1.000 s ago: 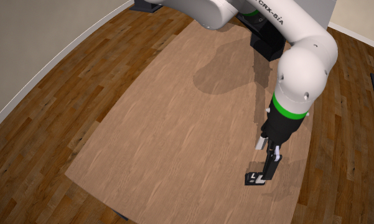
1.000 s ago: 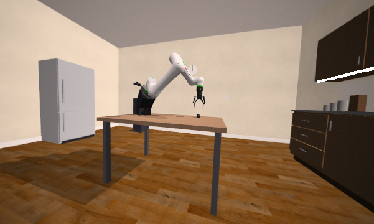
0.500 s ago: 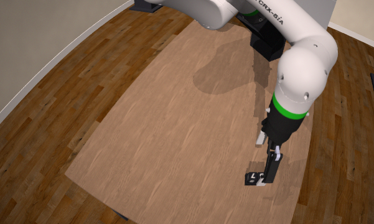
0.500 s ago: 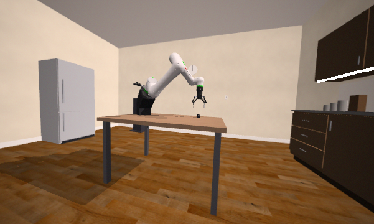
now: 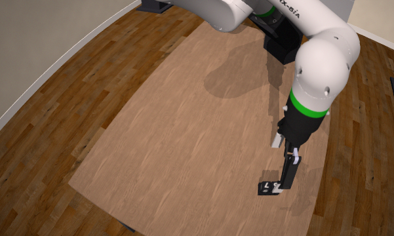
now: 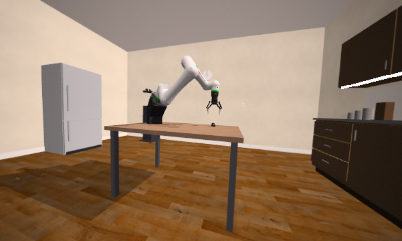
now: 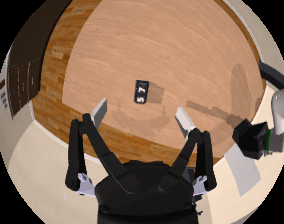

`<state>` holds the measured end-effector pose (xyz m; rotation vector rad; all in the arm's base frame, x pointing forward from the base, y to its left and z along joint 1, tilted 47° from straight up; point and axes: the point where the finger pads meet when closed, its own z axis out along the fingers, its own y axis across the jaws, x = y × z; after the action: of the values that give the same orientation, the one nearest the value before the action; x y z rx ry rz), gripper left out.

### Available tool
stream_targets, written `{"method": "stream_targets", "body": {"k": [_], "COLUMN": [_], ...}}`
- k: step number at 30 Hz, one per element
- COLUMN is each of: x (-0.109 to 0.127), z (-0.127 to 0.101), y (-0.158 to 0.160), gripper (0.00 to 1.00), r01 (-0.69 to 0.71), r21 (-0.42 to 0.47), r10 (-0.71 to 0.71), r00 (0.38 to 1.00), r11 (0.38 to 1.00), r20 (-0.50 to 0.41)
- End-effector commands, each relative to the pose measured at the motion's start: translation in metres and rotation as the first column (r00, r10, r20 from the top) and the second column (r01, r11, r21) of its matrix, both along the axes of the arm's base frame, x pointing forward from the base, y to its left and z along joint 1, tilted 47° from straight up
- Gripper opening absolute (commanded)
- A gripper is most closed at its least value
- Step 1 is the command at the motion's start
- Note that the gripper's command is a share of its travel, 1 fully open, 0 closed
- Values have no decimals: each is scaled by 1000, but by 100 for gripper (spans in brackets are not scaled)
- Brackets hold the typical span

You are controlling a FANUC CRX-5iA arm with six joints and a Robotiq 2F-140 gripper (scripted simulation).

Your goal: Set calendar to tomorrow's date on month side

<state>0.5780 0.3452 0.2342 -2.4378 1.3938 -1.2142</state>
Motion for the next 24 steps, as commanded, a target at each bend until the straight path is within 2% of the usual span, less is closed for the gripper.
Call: {"method": "stream_targets", "body": {"k": [1, 10, 24], "x": [-5, -20, -22], "z": [5, 21, 22], "y": [3, 9, 10], "gripper": [100, 100, 100], "r01": [0, 0, 0], "r21": [0, 0, 0], "r10": [0, 0, 0], "r00": [1000, 1000, 1000], "r11": [1000, 1000, 1000], "r20": [0, 0, 0]}}
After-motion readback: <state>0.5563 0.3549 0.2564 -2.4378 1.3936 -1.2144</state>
